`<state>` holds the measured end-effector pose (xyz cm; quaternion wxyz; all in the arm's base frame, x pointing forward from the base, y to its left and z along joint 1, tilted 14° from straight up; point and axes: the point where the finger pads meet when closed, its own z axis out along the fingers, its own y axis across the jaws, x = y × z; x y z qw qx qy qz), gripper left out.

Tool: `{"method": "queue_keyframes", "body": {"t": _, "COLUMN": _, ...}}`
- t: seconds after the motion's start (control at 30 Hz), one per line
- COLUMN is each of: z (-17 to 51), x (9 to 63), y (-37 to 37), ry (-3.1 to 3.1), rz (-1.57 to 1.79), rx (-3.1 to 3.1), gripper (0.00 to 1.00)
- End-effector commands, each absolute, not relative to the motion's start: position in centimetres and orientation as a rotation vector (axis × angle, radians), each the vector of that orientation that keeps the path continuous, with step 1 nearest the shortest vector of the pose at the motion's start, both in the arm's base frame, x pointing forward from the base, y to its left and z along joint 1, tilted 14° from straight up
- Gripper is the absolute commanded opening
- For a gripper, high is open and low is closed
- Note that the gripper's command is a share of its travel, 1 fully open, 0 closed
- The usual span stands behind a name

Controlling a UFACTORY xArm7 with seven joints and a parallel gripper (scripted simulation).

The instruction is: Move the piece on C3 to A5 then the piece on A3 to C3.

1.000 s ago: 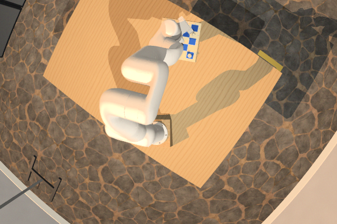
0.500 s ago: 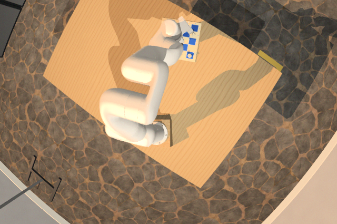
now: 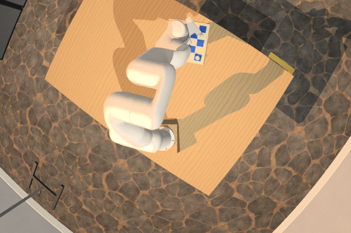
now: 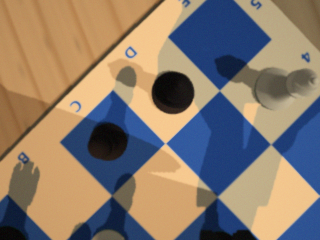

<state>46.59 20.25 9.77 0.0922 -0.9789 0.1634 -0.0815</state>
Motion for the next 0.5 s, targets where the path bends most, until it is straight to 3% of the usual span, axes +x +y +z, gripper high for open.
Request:
{"method": "queue_keyframes", "body": {"t": 0.0, "z": 9.95, "x": 46.72, "y": 20.28, "ry": 0.485, "rz": -0.247, "rx": -2.904, "gripper": 0.00}}
{"method": "queue_keyframes", "body": {"t": 0.47, "z": 9.69, "x": 46.77, "y": 20.32, "ry": 0.485, "rz": -0.247, "rx": -2.904, "gripper": 0.00}}
